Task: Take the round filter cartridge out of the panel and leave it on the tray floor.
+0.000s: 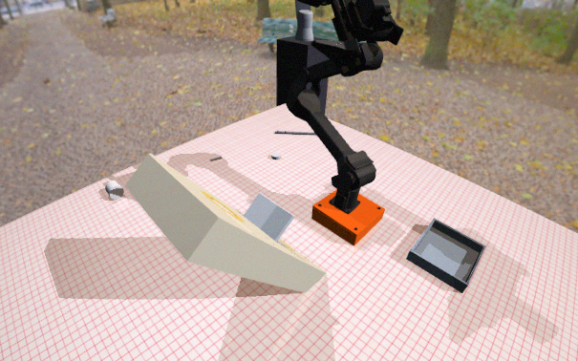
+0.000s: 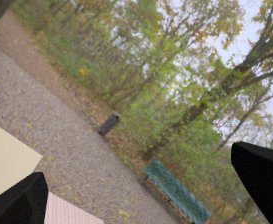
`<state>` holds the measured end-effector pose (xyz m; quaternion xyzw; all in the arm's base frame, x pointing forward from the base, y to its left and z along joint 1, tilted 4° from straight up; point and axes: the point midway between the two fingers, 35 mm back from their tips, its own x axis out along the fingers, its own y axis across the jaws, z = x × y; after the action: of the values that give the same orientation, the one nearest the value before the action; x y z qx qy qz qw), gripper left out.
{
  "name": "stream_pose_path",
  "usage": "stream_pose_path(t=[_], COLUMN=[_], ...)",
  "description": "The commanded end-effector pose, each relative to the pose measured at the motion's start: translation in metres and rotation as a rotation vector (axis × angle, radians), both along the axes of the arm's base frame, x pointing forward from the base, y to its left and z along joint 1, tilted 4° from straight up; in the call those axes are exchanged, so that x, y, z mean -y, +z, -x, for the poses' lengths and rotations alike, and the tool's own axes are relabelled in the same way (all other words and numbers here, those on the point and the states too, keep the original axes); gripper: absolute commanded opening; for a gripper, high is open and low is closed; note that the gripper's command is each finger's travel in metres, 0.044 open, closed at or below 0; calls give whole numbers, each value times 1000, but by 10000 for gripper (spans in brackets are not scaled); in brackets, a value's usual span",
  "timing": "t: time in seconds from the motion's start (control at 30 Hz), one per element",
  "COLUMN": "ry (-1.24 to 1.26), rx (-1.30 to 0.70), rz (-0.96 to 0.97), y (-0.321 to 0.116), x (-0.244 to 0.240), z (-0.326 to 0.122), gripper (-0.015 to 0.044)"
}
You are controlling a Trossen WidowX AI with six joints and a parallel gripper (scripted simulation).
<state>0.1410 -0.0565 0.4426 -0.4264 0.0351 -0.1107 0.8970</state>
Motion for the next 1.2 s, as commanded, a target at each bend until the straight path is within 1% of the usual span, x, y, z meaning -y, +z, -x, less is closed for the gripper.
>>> stream_pose_path(t=[0.0, 0.13, 0.23, 0.33, 0.37, 0.47, 0.57, 0.8, 1.0, 1.17], ry=[-3, -59, -98, -86, -69, -2, 67, 121, 101, 8], rx=[4, 96, 209, 288, 306, 315, 262, 120, -58, -221], rz=[0, 5, 21, 29, 24, -14, -93, -271, -527, -827], y=[1, 15, 30, 38, 38, 32, 14, -25, -73, -121], x=[0, -9, -26, -47, -55, -75, -87, -89, -77, -58], z=[0, 0, -6, -21, -28, -54, -84, -122, -150, -162], gripper=[374, 269, 190, 111, 103, 103, 103, 103, 103, 103])
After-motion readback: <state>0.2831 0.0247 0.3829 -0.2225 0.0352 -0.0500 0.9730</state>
